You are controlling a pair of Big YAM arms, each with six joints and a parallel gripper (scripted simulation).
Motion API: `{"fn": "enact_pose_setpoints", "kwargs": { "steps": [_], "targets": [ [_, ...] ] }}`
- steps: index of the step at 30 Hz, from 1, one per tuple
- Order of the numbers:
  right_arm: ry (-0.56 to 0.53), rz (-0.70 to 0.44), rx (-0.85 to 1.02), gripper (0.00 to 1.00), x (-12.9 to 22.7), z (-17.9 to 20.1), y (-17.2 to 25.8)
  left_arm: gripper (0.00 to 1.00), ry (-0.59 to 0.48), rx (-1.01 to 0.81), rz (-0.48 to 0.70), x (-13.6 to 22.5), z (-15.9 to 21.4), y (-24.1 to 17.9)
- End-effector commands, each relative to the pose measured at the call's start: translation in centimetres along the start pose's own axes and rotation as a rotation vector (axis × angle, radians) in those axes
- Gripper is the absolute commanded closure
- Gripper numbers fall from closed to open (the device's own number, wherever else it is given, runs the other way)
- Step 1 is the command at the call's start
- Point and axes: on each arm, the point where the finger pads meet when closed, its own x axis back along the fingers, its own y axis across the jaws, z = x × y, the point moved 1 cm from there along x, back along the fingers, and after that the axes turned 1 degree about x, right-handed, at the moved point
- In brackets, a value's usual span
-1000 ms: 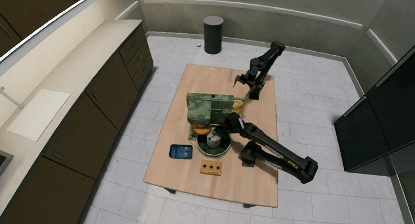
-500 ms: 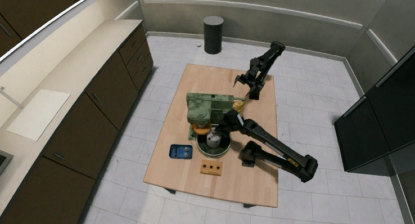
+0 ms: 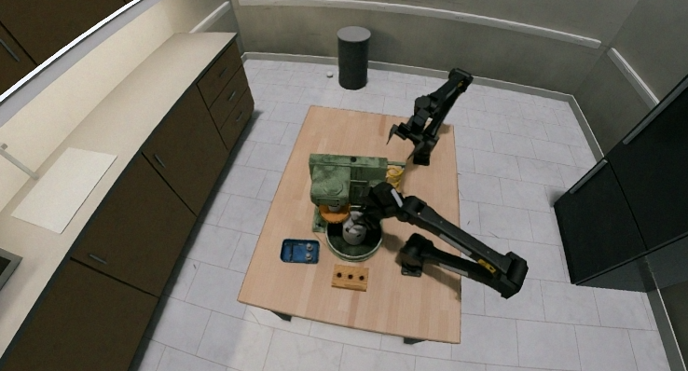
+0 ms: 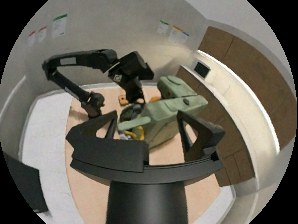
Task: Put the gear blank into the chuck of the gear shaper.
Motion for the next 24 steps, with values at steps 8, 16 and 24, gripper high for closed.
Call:
{"fn": "enact_pose_setpoints", "kwargs": {
  "steps": [8, 16, 24],
  "targets": [
    [-0.032, 0.011, 0.000, 0.00, 0.3, -1.7, -0.5, 0.40, 0.104, -0.052, 0.109, 1.6, -4.1, 0.5],
    [-0.032, 0.011, 0.000, 0.00, 0.3, -1.7, -0.5, 0.40, 0.125, -0.049, 0.167, 1.7, -4.0, -0.4],
    [-0.032, 0.011, 0.000, 0.00, 0.3, -1.7, -0.5, 0.40, 0.125, -0.049, 0.166, 1.7, -4.0, -0.4]
  ]
}}
